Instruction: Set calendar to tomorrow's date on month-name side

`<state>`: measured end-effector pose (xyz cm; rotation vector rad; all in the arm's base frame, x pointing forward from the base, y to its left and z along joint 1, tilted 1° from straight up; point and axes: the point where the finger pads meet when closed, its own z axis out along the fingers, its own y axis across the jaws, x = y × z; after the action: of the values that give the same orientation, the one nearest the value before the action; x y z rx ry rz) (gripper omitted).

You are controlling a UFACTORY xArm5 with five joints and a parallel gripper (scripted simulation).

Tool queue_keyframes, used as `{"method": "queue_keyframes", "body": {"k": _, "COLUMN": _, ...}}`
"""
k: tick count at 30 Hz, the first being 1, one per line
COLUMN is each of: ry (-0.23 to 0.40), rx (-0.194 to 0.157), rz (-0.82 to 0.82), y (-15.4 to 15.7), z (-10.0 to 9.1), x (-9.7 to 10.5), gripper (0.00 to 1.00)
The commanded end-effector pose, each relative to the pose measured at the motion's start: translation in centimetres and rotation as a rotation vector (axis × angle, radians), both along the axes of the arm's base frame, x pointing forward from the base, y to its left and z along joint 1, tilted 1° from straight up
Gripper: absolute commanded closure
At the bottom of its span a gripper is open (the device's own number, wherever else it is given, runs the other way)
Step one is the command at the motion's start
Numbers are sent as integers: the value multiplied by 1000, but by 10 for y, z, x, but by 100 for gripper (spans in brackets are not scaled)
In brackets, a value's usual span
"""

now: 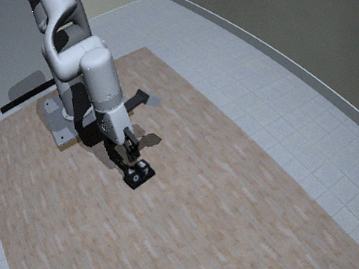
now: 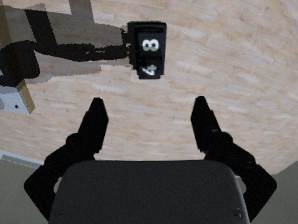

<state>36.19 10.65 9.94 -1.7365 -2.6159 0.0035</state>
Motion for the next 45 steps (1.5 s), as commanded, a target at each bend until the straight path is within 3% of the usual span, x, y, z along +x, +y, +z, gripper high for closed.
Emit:
{"method": "queue_keyframes", "body": {"k": 1, "ry": -3, "rx": 1, "rz": 0, "y": 0, "z": 4, "x": 1, "gripper": 0}}
{"method": "queue_keyframes", "body": {"k": 14, "ry": -3, "rx": 1, "rz": 0, "y": 2, "z": 51, "x": 1, "gripper": 0}}
{"method": "queue_keyframes", "body": {"k": 22, "ry": -3, "rx": 1, "rz": 0, "y": 2, "z": 67, "x": 1, "gripper": 0}}
{"method": "queue_keyframes", "body": {"k": 45, "ry": -3, "rx": 1, "rz": 0, "y": 2, "z": 69, "x": 0, "gripper": 0}}
